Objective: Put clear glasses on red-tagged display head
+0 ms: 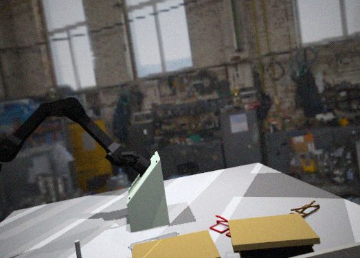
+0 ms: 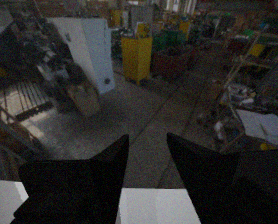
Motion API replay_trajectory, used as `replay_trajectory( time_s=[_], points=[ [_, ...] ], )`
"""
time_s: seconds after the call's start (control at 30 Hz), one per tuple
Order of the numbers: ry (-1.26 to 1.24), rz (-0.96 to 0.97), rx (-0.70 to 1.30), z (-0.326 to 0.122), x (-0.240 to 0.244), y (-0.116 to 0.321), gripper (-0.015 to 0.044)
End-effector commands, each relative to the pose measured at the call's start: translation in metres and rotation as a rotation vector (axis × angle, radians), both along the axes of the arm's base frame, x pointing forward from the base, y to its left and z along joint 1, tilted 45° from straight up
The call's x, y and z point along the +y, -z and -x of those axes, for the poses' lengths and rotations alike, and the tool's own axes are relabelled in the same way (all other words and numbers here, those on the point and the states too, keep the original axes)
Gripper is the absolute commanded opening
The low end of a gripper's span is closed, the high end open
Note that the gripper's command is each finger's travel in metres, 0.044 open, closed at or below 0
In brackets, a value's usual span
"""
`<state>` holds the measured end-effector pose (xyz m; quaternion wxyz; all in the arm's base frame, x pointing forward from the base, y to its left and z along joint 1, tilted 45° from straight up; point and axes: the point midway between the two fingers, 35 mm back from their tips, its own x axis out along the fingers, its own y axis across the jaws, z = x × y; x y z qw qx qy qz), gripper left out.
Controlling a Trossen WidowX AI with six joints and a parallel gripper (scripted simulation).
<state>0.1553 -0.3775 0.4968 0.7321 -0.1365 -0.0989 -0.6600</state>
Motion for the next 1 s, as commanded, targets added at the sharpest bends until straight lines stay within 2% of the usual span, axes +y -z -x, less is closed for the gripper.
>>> replay_trajectory(
  time_s=[0.0,0.27,0.57,0.77,0.97],
  points=[
    [-0.071,-0.107,0.104,-0.047,-0.003,0.043,0.02],
    [-0.198,-0.282,0.386,-0.132,0.012,0.134,0.02],
    [-0.36,-0.422,0.876,-0.215,0.074,0.259,0.02],
    [-0.48,-0.443,1.257,-0.246,0.138,0.342,0.02],
    [-0.596,-0.391,1.677,-0.251,0.209,0.418,0.02]
  ],
)
